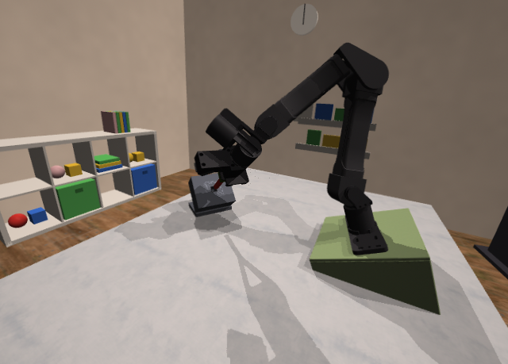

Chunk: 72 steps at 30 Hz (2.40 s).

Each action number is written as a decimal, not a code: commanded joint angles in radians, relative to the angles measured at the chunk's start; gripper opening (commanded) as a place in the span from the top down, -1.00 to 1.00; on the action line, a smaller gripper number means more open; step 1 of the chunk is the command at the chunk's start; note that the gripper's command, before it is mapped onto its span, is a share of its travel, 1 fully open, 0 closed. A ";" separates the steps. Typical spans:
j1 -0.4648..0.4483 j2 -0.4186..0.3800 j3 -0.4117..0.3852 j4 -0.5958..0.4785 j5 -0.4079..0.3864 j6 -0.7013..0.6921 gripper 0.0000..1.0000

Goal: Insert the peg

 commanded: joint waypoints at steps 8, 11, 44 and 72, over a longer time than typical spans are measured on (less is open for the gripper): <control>-0.020 0.027 -0.006 0.037 -0.016 -0.019 1.00; -0.018 0.026 0.000 0.029 -0.014 -0.017 1.00; -0.011 0.008 0.070 -0.062 -0.008 -0.013 1.00; -0.023 0.035 0.063 -0.022 -0.018 -0.021 1.00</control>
